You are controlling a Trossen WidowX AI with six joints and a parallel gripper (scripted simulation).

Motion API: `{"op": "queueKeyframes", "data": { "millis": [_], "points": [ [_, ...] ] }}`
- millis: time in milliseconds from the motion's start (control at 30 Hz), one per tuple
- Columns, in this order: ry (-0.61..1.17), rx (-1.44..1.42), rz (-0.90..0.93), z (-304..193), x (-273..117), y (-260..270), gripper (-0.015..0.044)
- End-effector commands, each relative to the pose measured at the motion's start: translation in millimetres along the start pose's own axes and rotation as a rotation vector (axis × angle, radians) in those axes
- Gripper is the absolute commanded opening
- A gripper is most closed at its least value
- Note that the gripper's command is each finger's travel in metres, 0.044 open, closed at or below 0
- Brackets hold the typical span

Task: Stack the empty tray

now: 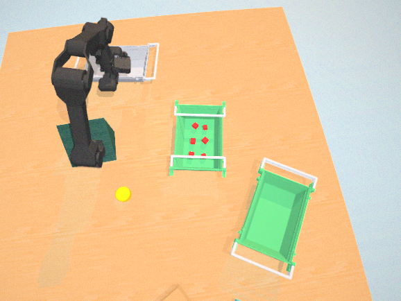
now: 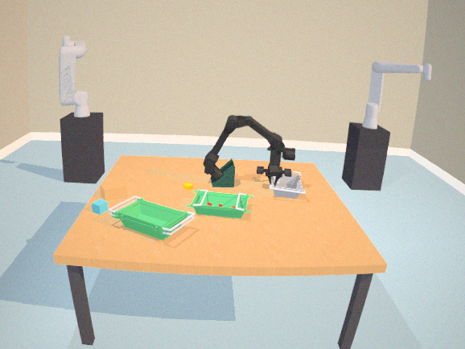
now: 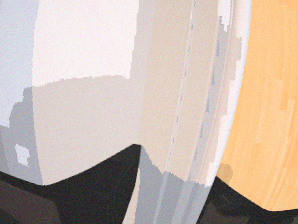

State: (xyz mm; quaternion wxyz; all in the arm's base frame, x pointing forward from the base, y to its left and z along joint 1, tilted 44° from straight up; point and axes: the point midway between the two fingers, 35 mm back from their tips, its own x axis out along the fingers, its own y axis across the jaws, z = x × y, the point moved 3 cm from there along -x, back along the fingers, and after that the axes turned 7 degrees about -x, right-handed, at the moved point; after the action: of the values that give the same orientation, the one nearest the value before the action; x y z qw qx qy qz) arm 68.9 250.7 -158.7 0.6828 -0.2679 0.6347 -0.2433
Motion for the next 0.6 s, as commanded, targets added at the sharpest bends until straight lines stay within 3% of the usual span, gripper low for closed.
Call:
{"op": "queueKeyframes", "data": {
  "millis": [0,300,567],
  "points": [
    [-0.001,0.001,0.000,0.4,-19.2,0.9,0.0000],
    [0.000,0.001,0.000,-0.5,-68.6,-1.3,0.0000],
    [0.000,0.001,0.000,-0.5,-69.5,-1.4,0.0000]
  ]
}}
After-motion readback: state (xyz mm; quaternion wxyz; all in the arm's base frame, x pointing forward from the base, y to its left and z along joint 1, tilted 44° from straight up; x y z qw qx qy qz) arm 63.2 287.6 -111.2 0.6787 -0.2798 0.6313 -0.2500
